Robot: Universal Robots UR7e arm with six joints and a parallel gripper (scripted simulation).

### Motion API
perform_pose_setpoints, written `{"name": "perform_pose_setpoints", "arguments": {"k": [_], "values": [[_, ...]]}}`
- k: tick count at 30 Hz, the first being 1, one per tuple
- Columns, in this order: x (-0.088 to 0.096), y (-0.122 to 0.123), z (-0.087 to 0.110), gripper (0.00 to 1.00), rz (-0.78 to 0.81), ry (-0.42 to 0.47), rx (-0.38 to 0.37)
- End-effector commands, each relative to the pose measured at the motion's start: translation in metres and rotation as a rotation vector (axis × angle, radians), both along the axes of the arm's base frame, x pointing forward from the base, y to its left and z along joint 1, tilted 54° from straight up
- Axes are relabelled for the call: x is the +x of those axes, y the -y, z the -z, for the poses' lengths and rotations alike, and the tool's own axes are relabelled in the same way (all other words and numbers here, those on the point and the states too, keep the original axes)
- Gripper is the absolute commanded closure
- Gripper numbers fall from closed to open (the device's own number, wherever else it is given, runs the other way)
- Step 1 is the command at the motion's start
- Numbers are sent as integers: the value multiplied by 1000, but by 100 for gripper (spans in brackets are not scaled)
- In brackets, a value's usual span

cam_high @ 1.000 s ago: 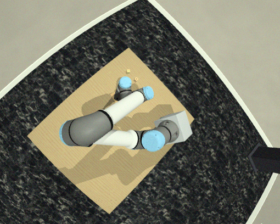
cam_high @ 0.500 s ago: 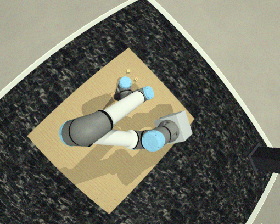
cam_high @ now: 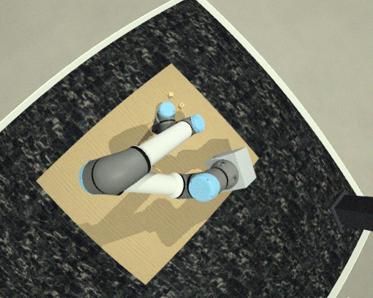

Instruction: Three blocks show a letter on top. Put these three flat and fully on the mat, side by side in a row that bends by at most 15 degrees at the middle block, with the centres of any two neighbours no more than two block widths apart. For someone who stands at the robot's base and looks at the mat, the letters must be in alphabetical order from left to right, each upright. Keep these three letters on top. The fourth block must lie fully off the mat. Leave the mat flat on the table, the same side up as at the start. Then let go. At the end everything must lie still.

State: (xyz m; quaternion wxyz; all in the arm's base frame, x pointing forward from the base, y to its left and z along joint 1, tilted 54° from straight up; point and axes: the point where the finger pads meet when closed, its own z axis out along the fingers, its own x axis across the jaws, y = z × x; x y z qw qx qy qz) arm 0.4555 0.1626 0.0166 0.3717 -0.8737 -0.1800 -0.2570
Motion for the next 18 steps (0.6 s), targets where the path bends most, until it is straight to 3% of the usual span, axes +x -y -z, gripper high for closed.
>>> {"name": "perform_pose_setpoints", "arguments": {"k": [1,18], "values": [[1,-1,0,51,-2,0,0],[1,1,-1,51,0,3,-1]]}}
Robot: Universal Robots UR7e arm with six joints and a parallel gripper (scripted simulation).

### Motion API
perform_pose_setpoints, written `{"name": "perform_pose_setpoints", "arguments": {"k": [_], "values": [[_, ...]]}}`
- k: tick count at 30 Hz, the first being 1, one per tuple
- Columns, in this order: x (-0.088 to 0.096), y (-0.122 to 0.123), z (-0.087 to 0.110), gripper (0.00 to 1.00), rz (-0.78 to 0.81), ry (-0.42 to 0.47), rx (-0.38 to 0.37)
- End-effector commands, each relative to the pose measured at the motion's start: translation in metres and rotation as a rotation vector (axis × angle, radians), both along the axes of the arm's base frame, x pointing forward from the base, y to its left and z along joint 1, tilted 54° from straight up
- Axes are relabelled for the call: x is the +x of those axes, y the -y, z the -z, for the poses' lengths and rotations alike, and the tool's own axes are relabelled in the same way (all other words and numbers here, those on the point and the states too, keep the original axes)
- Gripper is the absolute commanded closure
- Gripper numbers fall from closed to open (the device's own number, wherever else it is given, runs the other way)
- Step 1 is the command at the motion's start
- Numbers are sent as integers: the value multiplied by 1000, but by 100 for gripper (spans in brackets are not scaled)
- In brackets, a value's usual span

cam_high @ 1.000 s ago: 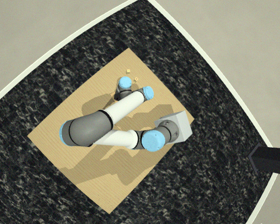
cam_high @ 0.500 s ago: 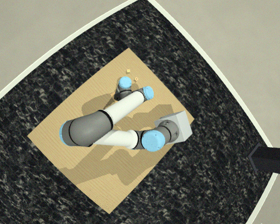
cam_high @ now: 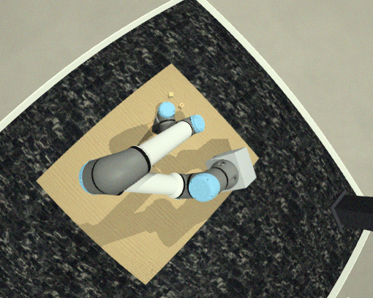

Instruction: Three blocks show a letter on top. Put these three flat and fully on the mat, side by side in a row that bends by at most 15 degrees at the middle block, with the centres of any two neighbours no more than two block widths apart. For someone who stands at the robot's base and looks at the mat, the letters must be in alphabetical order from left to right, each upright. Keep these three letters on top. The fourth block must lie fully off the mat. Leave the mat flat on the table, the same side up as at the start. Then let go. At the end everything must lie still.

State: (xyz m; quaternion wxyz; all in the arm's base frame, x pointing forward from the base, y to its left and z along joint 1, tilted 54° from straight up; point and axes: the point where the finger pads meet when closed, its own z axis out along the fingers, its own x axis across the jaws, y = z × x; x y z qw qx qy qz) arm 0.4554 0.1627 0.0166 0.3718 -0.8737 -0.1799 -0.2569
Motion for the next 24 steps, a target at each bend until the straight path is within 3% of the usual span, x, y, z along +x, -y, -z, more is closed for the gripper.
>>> {"name": "perform_pose_setpoints", "arguments": {"k": [1,11,24], "values": [[0,2,-2,51,1,3,-1],[-5,12,-9,51,1,0,0],[-16,45,-35,51,1,4,-3]]}}
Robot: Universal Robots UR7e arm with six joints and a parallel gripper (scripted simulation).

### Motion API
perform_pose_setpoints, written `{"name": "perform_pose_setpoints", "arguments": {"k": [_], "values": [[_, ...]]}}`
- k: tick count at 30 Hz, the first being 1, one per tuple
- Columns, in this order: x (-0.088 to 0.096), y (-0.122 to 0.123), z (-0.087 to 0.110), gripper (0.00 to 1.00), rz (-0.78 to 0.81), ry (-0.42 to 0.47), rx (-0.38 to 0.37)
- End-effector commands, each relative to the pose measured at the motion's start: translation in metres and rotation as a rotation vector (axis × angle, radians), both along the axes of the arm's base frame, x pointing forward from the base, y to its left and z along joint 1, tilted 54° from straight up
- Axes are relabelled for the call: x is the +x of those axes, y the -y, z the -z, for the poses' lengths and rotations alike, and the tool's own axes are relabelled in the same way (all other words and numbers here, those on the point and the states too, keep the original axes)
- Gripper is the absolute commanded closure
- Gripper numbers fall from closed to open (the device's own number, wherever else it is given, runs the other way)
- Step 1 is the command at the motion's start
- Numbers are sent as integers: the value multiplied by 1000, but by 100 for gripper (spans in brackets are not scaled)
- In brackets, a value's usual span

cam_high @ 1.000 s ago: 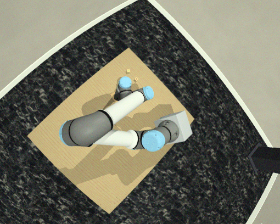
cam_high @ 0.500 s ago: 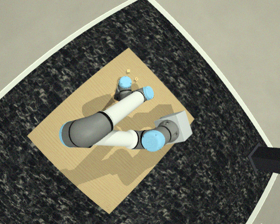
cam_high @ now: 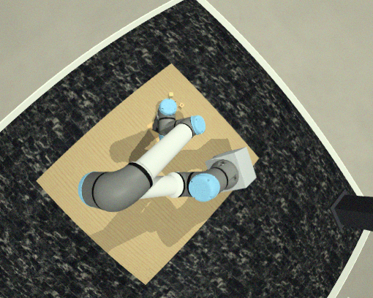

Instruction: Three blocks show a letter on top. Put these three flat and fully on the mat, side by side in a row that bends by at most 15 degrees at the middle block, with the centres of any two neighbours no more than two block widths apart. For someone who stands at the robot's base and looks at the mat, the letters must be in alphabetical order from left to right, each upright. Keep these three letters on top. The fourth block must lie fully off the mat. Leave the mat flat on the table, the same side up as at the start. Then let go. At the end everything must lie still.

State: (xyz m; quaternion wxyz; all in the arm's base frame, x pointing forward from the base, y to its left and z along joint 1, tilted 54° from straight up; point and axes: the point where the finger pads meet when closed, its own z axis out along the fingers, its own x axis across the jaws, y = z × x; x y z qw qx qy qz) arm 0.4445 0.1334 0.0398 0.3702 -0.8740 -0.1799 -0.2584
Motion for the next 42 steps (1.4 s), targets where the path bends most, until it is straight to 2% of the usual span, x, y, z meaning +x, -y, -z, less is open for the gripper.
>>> {"name": "perform_pose_setpoints", "arguments": {"k": [1,17,42], "values": [[-5,16,-12,51,-1,1,-1],[-18,44,-35,51,-1,1,-1],[-20,46,-36,51,-5,3,-1]]}}
